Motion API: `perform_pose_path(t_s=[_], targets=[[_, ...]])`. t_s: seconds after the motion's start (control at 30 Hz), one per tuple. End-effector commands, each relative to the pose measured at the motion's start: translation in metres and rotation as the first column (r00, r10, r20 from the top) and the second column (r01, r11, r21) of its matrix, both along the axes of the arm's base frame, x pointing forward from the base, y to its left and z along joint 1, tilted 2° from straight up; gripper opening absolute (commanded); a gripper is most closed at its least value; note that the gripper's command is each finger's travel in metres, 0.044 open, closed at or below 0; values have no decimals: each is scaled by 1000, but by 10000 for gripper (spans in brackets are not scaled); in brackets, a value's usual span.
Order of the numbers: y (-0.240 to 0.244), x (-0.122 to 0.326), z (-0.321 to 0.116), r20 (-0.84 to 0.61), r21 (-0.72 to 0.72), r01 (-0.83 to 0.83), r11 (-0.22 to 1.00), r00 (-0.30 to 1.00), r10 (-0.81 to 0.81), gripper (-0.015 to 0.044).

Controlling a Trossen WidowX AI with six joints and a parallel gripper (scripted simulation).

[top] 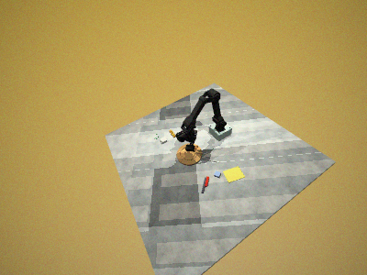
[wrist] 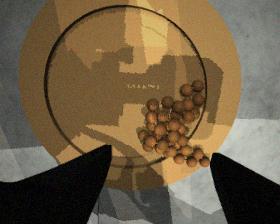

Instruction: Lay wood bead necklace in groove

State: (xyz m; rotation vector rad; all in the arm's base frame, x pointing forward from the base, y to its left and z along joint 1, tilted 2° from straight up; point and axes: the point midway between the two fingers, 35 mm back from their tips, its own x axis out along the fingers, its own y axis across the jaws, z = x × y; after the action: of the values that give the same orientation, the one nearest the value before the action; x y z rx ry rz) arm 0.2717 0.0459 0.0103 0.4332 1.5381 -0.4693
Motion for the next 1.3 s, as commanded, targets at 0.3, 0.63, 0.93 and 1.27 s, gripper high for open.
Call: perform_pose_path(t_s=[0.3,0.63,0.93,1.27], targets=[[-3,4,-8,12,-2,111,994,994,-111,310],[-2,6,-9,19,2,105,995,994,-105,310],[-2,5,-23,15,-1,108,994,994,-108,310],[-3,3,-35,12,-3,111,994,994,-111,310]])
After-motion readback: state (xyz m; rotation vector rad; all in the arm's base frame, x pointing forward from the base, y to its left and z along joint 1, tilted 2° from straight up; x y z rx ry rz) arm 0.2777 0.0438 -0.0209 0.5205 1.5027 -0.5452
